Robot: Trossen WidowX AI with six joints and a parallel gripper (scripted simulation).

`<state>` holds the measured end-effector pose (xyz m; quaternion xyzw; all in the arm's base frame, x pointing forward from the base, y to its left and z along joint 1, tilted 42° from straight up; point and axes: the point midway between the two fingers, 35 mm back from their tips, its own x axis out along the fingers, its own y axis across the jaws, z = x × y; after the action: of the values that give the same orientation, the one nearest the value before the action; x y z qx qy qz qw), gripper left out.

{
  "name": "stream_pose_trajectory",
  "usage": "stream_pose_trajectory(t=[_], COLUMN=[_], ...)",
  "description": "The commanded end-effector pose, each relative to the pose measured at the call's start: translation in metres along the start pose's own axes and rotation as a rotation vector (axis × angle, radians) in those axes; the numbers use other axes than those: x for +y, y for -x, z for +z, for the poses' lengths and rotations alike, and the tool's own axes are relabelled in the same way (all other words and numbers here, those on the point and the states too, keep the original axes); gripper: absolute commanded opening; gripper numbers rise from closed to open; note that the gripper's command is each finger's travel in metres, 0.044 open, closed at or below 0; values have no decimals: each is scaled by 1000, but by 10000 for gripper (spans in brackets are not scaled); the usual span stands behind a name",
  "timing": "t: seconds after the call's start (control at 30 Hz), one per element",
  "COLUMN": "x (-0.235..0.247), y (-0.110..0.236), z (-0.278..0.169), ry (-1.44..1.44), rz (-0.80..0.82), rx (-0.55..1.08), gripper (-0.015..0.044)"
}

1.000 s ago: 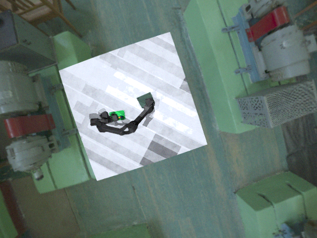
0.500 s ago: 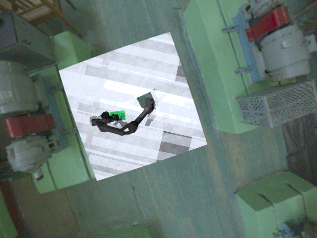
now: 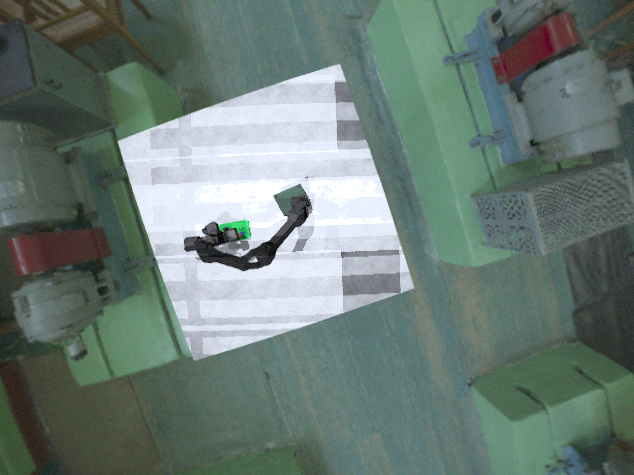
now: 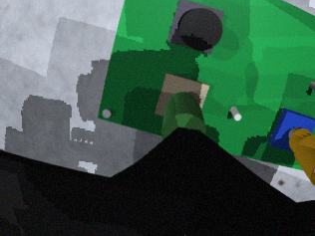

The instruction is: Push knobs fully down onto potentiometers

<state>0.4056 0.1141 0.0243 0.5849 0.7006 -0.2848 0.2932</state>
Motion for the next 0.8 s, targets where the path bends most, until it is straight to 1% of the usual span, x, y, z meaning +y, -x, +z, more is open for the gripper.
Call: stream_pose_trajectory(t=[0.0,0.77], x=[0,0], y=[-1,-5], z=[0,0], ry=[-3,-3], rz=[2,2], rx=[3,3], gripper=[0,0])
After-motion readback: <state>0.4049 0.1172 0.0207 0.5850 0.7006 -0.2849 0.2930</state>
